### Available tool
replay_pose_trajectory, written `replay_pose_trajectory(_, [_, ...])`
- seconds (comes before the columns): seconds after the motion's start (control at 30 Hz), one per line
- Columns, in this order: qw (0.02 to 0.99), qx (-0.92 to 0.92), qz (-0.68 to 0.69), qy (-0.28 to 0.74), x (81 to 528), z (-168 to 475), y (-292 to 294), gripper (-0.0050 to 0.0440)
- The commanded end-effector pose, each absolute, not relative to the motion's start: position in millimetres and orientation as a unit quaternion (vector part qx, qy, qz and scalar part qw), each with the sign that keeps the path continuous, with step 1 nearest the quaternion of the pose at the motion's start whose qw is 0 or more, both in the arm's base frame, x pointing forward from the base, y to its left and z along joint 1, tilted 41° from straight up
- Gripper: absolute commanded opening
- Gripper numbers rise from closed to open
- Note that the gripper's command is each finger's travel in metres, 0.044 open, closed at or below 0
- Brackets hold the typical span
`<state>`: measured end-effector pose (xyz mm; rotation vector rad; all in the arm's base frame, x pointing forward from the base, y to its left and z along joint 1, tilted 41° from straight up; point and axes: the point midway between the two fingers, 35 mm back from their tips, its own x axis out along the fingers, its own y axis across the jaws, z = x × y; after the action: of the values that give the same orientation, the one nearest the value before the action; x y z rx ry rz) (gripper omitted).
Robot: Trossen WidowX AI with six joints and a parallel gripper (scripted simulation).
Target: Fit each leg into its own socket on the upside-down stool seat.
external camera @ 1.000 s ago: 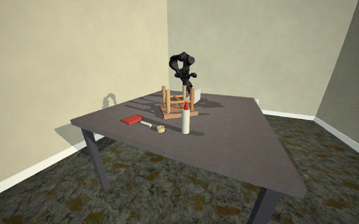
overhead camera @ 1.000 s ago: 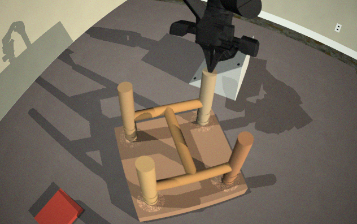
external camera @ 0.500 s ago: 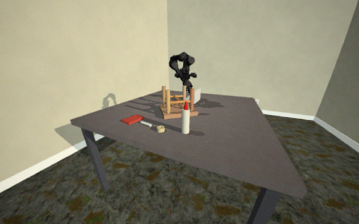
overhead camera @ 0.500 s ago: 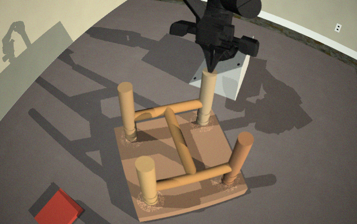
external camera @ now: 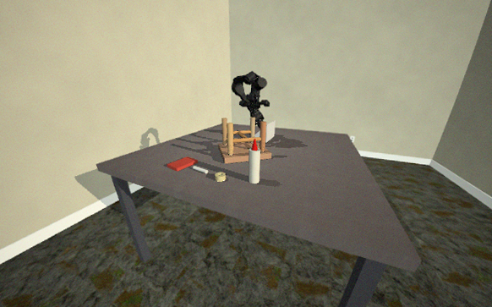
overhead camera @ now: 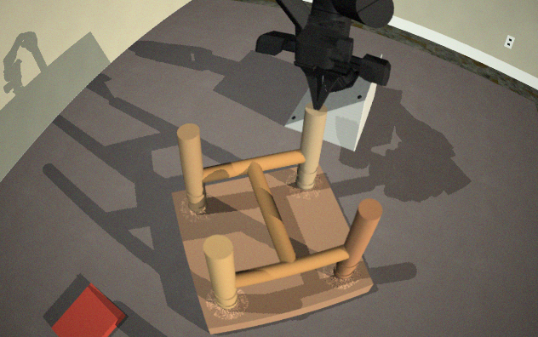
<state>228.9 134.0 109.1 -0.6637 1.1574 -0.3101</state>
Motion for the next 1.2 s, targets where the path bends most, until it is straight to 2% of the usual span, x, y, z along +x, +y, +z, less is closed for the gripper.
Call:
replay_pose_trajectory(0.0, [0.753,-0.317,-0.166,0.553,228,95,115,0.0])
replay_pose_trajectory(1.17, [0.773,-0.307,-0.145,0.536,227,127,150,0.0])
